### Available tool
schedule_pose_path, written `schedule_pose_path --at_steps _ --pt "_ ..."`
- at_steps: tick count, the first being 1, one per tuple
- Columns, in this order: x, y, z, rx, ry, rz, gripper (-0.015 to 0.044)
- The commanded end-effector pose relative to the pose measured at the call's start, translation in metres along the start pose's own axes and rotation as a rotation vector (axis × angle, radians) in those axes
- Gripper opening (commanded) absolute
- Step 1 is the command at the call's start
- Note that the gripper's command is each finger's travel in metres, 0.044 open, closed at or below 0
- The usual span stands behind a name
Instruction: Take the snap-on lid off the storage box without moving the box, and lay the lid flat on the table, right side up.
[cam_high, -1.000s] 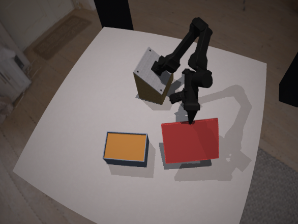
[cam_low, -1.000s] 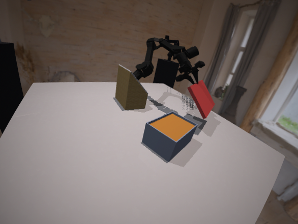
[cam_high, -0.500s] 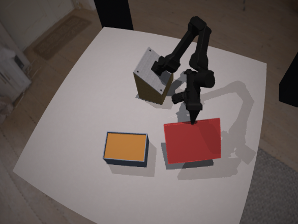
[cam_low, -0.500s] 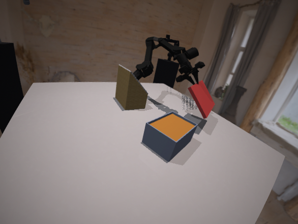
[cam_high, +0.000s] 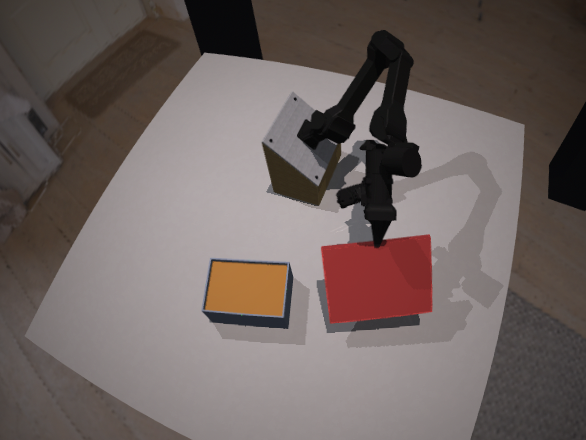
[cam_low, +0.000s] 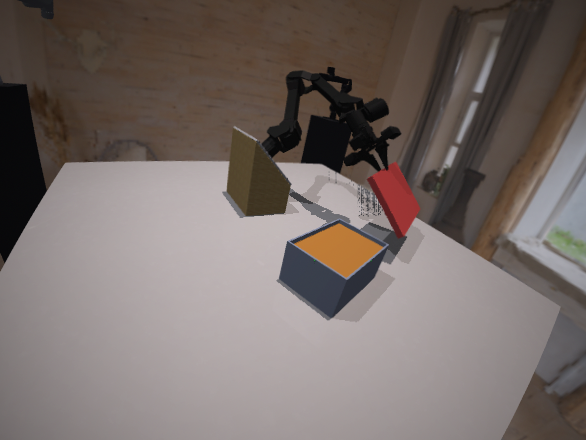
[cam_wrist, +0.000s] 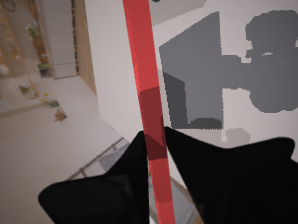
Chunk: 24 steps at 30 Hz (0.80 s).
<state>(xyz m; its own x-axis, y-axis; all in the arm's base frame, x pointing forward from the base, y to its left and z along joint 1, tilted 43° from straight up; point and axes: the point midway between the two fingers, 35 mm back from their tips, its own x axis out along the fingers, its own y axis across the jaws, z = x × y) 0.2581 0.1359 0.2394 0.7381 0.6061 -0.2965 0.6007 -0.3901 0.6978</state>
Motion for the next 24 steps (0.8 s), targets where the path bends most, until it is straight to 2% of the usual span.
schedule_pose_path --at_steps 1,24 --pt "0.002 0.0 0.001 0.003 -0.004 0.009 0.0" --pt "0.014 -0.014 0.001 0.004 -0.003 0.01 0.0"
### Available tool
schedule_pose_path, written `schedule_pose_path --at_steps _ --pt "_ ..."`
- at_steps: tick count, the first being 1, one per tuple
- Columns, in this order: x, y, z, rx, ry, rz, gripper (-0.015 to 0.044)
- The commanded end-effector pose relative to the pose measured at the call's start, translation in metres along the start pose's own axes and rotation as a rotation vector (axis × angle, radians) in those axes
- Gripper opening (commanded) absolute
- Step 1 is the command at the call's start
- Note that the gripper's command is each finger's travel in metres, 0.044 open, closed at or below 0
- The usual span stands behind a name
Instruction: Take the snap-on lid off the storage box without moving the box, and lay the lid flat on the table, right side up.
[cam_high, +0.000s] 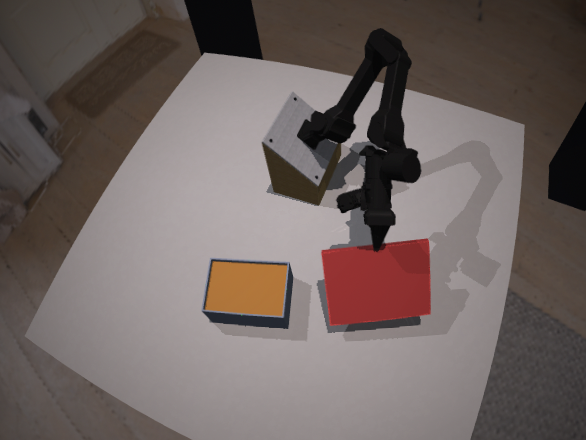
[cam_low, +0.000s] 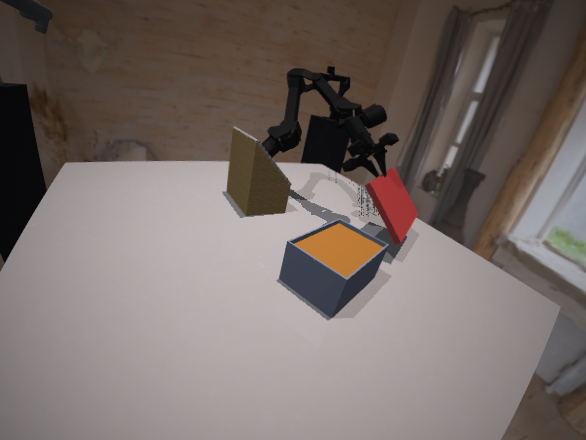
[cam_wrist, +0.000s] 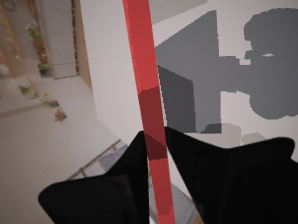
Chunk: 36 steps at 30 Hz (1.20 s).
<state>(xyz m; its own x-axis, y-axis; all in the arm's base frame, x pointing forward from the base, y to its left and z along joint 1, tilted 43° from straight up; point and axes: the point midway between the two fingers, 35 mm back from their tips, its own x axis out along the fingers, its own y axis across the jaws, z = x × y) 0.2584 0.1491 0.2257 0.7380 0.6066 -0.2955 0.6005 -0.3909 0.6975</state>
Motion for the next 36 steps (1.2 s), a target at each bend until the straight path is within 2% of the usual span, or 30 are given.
schedule_pose_path --at_steps 1,36 --pt "0.002 0.0 0.001 0.004 -0.004 0.01 0.0" --pt "0.02 -0.022 0.001 0.006 -0.003 0.01 0.0"
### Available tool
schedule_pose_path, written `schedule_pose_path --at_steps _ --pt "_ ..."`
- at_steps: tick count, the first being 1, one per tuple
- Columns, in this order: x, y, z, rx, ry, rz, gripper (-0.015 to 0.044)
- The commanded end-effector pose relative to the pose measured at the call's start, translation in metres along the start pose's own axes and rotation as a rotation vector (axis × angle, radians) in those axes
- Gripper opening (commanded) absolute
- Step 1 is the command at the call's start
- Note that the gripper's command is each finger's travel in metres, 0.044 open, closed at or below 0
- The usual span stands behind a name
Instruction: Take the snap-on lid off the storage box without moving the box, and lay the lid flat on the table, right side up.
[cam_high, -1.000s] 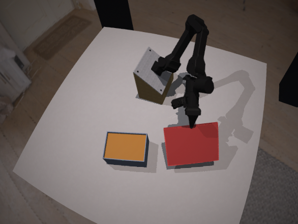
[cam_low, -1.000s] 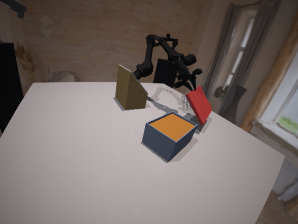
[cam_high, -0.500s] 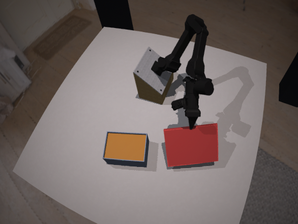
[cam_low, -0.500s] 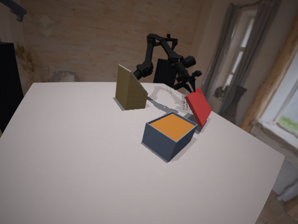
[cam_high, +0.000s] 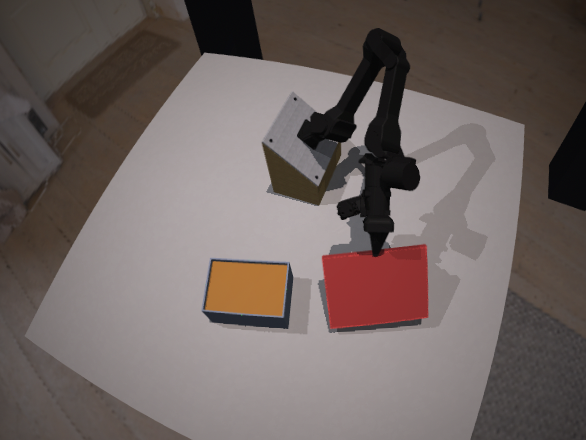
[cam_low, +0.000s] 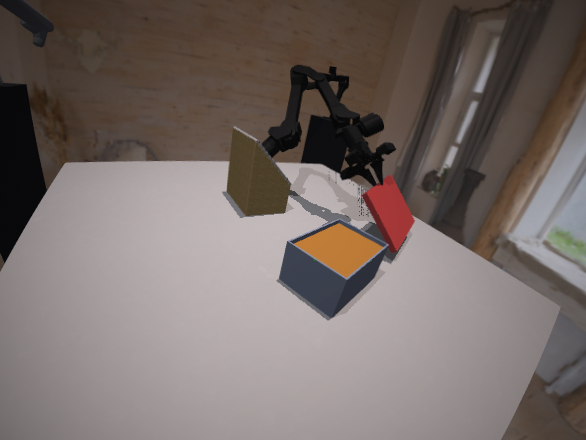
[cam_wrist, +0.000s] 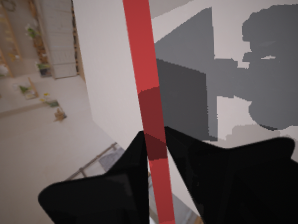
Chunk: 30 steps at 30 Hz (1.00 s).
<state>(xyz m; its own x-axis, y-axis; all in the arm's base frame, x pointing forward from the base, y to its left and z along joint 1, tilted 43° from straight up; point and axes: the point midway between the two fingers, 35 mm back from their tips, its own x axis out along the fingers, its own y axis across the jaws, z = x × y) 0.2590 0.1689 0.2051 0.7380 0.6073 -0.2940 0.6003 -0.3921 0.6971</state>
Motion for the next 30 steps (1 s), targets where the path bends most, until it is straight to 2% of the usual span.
schedule_pose_path --at_steps 1,30 --pt "0.002 -0.001 0.001 0.005 -0.004 0.009 0.0" --pt "0.017 -0.018 0.001 0.006 -0.003 0.009 0.0"
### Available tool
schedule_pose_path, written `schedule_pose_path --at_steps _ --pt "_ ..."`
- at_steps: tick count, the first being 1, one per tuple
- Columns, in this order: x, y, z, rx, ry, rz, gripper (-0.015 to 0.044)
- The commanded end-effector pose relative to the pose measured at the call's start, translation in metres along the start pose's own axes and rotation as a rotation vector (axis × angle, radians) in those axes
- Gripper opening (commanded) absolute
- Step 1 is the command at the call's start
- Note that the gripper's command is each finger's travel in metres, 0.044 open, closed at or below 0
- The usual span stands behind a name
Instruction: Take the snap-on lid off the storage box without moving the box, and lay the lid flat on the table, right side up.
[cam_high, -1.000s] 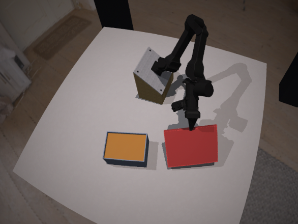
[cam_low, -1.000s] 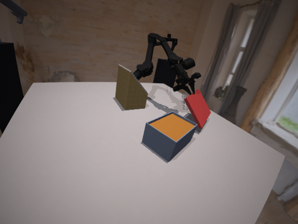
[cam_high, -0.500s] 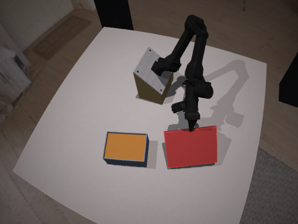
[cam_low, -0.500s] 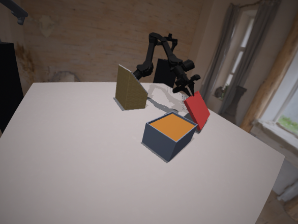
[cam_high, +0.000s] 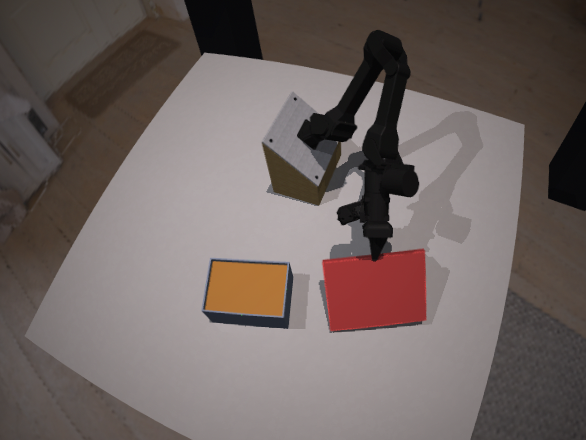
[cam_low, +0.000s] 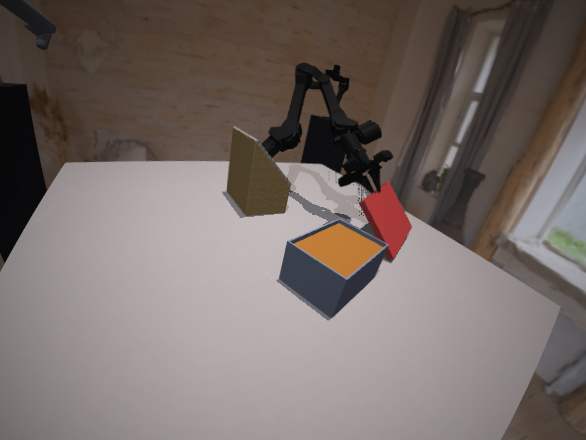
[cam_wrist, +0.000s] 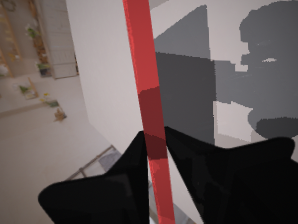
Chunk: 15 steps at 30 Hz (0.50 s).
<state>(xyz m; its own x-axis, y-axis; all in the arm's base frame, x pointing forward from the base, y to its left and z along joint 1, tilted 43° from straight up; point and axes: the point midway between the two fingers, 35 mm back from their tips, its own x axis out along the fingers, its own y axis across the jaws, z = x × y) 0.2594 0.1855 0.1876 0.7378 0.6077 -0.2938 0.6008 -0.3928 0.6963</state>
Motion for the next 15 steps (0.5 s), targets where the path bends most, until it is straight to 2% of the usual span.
schedule_pose_path --at_steps 1,15 --pt "0.0019 -0.0005 0.0007 0.005 -0.004 0.01 0.0" --pt "0.0092 -0.0091 0.0007 0.005 -0.003 0.01 0.0"
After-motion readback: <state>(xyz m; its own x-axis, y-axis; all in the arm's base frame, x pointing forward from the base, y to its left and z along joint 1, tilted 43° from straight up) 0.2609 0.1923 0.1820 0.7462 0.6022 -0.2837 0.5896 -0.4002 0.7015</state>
